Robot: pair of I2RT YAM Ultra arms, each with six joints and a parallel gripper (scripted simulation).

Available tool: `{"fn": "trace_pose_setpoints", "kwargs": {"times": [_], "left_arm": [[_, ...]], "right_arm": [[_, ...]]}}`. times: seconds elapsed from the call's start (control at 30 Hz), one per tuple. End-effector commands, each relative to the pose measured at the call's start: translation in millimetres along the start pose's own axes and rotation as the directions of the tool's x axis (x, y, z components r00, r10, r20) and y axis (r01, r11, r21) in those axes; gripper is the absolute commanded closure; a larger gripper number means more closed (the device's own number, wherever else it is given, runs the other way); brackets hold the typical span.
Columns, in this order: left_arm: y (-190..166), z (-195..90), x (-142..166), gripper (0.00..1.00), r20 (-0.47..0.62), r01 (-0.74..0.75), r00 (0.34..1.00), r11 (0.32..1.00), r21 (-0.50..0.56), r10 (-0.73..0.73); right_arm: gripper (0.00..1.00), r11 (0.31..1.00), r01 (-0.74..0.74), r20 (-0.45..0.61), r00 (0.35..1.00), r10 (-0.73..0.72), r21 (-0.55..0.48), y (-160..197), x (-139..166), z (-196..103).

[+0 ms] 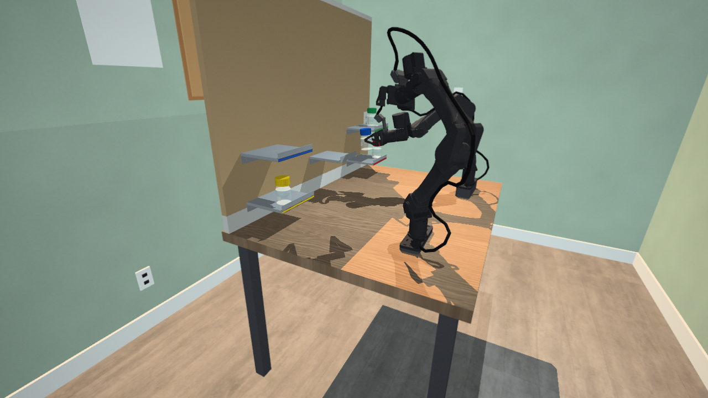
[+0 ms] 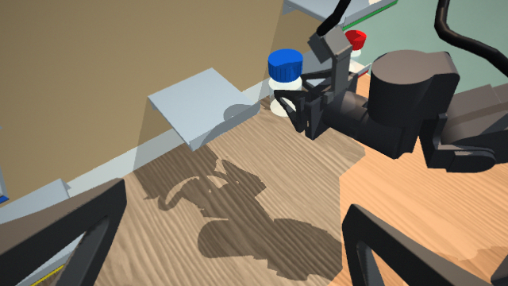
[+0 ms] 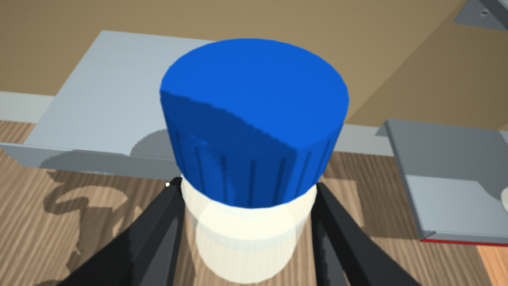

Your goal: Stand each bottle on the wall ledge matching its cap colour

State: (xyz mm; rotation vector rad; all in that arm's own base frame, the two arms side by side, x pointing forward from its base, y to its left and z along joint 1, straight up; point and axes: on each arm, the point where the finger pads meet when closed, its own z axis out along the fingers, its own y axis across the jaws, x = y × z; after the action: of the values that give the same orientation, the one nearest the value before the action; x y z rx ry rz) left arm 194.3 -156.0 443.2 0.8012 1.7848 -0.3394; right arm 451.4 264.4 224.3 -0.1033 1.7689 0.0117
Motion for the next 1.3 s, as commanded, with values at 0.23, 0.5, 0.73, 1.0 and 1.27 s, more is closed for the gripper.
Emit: {"fn": "trace_pose_setpoints", "kwargs": {"times": [0.23,0.5,0.73,1.0,1.27], "left_arm": [[3,-1,-5,0.0,0.009,0.0,1.0,1.0,-0.007,0.0],[3,-1,-5,0.0,0.009,0.0,1.0,1.0,-0.007,0.0],[3,-1,-5,0.0,0.009,0.0,1.0,1.0,-0.007,0.0],[3,-1,-5,0.0,0.009,0.0,1.0,1.0,-0.007,0.0],[3,-1,-5,0.0,0.009,0.0,1.0,1.0,-0.007,0.0]], "right_arm": [[0.5,0.998,-0.056,0.04,0.998,0.055,0.035,56,-35,5],[0.5,0.998,-0.066,0.071,0.995,0.067,-0.02,78,-46,5],[0.5,0.976,-0.019,0.121,0.992,0.046,-0.219,80,-52,4],[0.5,0.968,0.001,0.122,0.992,0.031,-0.249,69,-46,5],[0.5,0.971,-0.003,0.108,0.994,0.029,-0.238,70,-37,8]]}}
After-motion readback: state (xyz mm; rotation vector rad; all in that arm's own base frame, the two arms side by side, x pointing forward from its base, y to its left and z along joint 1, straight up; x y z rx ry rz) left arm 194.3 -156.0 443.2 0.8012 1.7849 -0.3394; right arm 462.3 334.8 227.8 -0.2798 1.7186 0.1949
